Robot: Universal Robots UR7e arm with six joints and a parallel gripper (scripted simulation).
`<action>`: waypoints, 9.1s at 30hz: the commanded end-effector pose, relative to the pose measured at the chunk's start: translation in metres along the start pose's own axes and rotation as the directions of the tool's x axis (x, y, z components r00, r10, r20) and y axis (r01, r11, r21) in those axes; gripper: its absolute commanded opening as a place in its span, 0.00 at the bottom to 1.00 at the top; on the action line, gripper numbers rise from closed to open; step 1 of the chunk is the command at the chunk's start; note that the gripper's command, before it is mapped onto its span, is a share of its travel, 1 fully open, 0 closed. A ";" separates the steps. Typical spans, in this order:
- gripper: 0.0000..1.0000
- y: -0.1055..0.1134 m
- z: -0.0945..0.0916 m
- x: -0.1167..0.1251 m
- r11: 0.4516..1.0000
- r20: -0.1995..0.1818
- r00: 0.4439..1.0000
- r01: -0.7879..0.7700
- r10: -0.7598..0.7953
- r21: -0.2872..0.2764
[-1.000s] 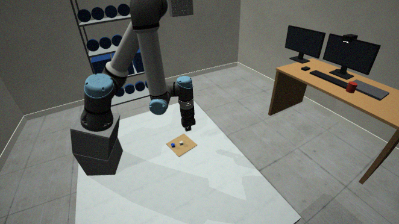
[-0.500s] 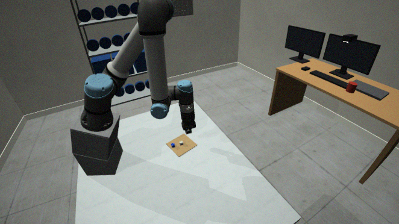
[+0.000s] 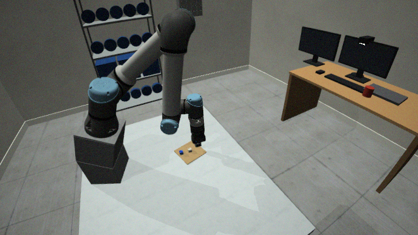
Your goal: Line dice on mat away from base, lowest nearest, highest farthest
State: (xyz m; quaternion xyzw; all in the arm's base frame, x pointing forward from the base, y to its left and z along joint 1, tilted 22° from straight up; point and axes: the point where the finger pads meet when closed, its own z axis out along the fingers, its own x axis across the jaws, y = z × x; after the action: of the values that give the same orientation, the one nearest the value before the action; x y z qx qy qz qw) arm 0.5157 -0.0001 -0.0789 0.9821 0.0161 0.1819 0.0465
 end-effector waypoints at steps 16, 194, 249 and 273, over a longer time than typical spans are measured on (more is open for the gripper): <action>0.40 0.000 0.022 0.001 1.000 -0.002 1.000 0.000 0.000 -0.001; 0.70 0.000 -0.036 0.001 1.000 -0.002 1.000 0.000 0.000 -0.001; 1.00 0.000 -0.088 0.001 1.000 -0.002 1.000 0.000 0.000 -0.001; 1.00 0.000 -0.149 0.001 1.000 -0.002 1.000 0.000 0.000 -0.001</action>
State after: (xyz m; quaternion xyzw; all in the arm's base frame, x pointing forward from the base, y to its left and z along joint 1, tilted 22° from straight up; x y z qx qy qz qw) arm 0.4651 0.0121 0.0546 0.9819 0.0162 0.1828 0.0468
